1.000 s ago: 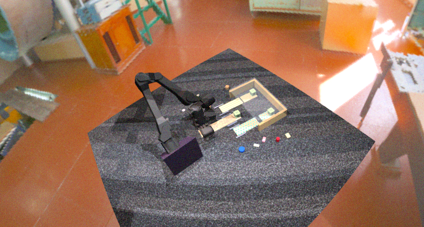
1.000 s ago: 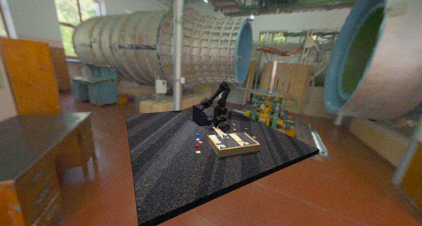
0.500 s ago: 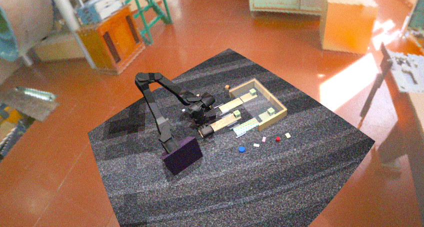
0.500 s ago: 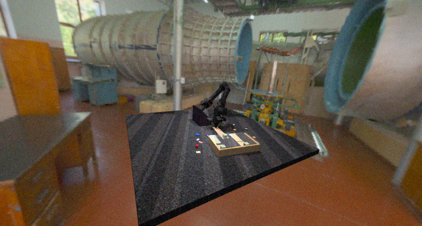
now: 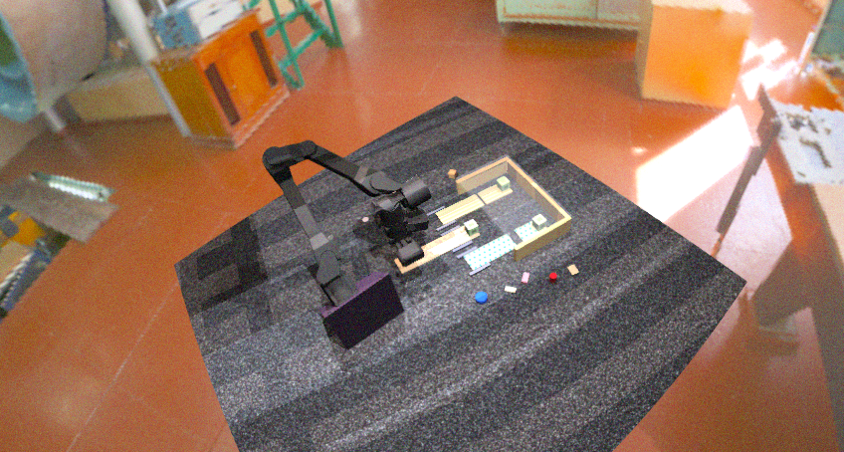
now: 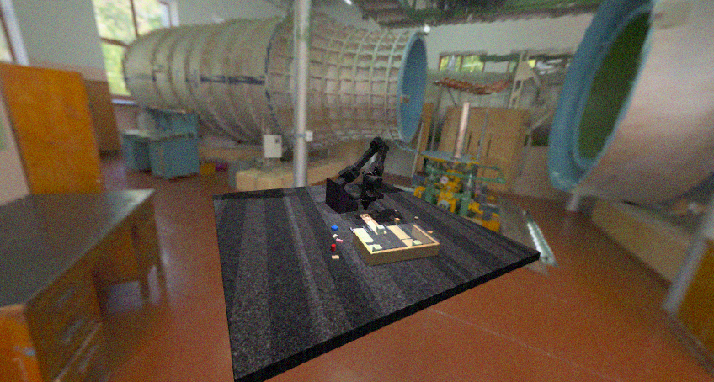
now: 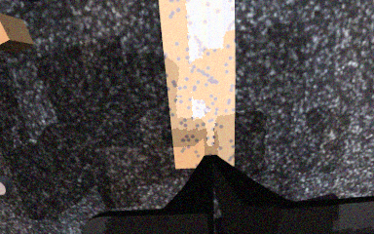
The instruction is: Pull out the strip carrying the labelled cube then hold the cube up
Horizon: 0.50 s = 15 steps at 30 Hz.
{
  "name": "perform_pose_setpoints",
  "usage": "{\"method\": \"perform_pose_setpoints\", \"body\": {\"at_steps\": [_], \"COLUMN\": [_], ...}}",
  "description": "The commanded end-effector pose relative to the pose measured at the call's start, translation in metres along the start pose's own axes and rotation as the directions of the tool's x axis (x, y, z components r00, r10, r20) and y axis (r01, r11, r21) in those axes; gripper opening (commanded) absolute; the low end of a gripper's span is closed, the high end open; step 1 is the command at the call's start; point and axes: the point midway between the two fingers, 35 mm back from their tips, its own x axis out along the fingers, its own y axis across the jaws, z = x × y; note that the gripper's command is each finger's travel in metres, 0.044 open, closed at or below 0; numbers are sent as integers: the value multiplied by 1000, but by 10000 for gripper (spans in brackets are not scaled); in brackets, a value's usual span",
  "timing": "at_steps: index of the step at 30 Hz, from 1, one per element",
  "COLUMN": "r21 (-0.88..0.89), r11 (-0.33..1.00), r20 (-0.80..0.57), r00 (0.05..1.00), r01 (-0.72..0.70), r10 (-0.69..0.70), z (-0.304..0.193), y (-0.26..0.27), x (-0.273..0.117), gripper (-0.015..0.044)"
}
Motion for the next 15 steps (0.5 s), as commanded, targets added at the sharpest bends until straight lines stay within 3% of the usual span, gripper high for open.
{"method": "perform_pose_setpoints", "body": {"at_steps": [1, 15], "r21": [1, 44], "r11": [1000, 999], "r20": [-2, 0], "r00": [1000, 1000], "r01": [-2, -2], "r10": [2, 2], "z": [1, 52], "y": [0, 0], "x": [-5, -7], "gripper": [26, 394]}}
